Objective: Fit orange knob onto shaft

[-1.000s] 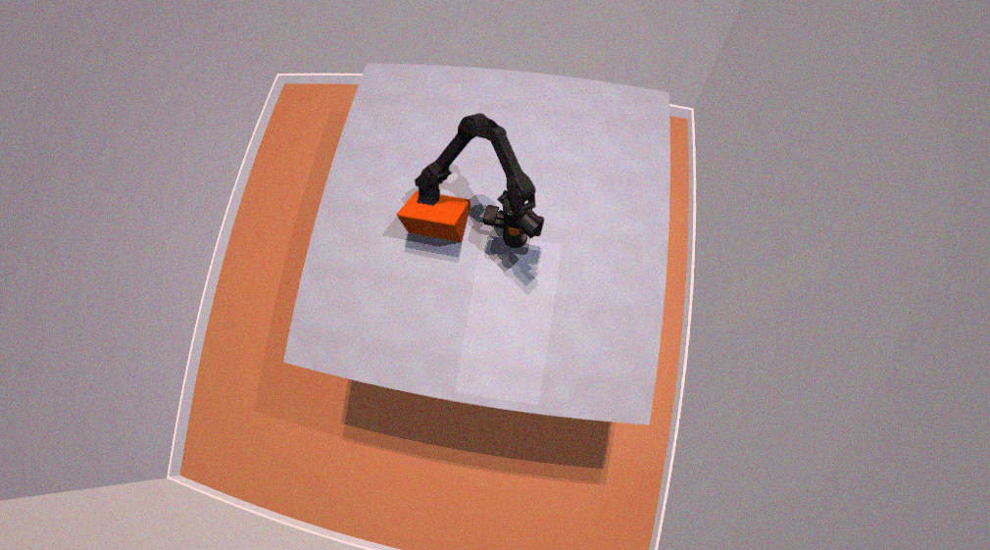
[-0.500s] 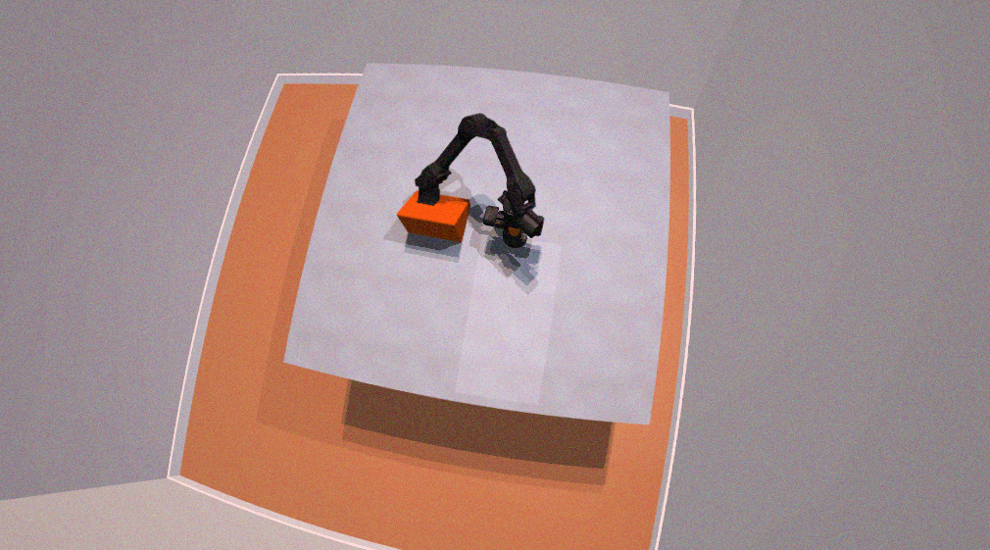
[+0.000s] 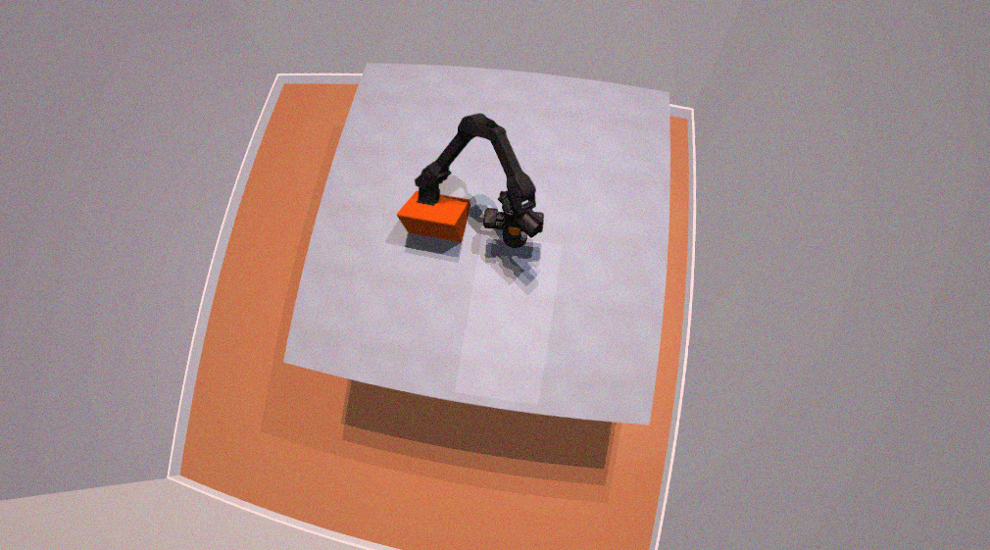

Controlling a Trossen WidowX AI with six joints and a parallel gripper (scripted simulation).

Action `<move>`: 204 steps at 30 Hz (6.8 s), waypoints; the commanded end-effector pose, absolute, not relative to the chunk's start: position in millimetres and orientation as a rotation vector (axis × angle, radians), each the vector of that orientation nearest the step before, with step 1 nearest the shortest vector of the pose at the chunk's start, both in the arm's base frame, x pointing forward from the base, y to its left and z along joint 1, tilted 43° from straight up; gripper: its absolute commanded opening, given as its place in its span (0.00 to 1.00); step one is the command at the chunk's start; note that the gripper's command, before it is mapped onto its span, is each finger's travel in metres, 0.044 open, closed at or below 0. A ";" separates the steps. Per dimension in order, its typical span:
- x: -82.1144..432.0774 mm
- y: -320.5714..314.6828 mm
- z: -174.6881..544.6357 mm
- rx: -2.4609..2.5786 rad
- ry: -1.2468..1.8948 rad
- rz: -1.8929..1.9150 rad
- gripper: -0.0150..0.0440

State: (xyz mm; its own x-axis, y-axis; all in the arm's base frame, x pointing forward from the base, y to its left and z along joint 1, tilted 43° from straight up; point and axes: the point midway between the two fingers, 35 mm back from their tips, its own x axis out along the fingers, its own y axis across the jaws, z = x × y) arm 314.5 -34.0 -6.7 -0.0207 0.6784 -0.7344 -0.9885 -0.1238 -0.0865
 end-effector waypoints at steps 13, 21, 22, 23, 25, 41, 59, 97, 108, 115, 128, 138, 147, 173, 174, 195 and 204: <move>314.5 -31.7 -9.2 -0.822 0.476 1.583 0.25; 314.4 -31.3 -9.4 -0.822 0.476 1.583 0.25; 314.4 -32.2 -8.5 -0.822 0.476 1.583 0.25; 314.4 -33.4 -7.2 -0.822 0.476 1.583 0.25; 314.6 -34.0 -6.3 -0.822 0.476 1.583 0.25; 314.4 -32.4 -8.8 -0.980 0.313 1.652 0.25; 314.5 -33.4 -7.2 -0.980 0.313 1.652 0.25; 314.7 -34.0 -6.3 -1.136 0.141 1.709 0.25; 314.4 -33.0 -7.7 -1.288 -0.039 1.754 0.25; 314.7 -32.0 -9.0 -1.288 -0.039 1.754 0.25; 314.7 -31.3 -9.3 -1.288 -0.039 1.754 0.25; 315.1 -34.5 -5.5 -1.249 0.008 1.744 0.25; 314.2 -33.3 -7.5 -0.881 0.416 1.610 0.25; 315.4 -35.2 -5.7 0.312 1.367 0.830 0.25; 315.2 -35.1 -5.5 0.312 1.367 0.830 0.25; 314.6 -32.2 -9.2 0.313 1.367 0.830 0.25; 313.8 -31.3 -9.2 0.313 1.367 0.830 0.25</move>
State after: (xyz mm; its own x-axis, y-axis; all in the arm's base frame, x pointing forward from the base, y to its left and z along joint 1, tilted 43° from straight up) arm 313.8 -32.0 -9.1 -0.0217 0.6783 -0.7344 -0.3431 0.6849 0.6428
